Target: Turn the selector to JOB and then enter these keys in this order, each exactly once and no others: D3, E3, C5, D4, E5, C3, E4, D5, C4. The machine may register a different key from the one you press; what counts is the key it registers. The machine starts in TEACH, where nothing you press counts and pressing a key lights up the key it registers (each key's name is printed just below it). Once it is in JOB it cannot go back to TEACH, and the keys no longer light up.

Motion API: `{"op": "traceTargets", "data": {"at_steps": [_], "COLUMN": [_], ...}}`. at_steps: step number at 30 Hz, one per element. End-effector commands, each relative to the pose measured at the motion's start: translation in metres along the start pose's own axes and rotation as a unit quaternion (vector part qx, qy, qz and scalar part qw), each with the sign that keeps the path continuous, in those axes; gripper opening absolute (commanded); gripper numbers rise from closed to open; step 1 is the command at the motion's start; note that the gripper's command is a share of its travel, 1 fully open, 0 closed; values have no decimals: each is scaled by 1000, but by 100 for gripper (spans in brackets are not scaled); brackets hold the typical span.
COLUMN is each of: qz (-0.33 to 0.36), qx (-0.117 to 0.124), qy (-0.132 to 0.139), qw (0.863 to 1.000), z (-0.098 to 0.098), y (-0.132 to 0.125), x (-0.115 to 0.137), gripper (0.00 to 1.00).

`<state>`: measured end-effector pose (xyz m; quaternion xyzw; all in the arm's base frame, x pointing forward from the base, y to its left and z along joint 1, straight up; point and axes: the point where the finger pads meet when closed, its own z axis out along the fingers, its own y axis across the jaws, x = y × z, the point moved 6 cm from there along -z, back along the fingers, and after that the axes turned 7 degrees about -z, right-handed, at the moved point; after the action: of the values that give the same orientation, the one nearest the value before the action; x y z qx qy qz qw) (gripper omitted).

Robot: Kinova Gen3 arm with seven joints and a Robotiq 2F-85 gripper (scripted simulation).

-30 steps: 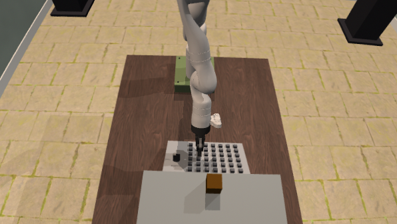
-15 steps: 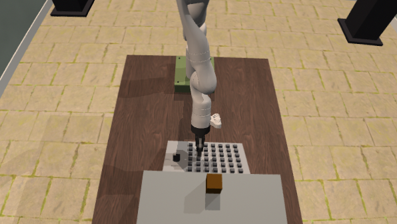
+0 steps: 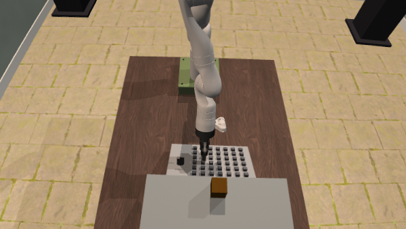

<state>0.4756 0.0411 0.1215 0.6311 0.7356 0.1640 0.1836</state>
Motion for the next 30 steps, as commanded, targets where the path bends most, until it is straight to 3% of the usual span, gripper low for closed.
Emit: {"op": "traceTargets", "data": {"at_steps": [1, 30], "qz": [6, 6], "qx": [-2, -2], "qy": [-3, -3], "qw": [1000, 1000], "z": [3, 6], "y": [2, 2], "x": [-3, -3], "gripper": [10, 10]}}
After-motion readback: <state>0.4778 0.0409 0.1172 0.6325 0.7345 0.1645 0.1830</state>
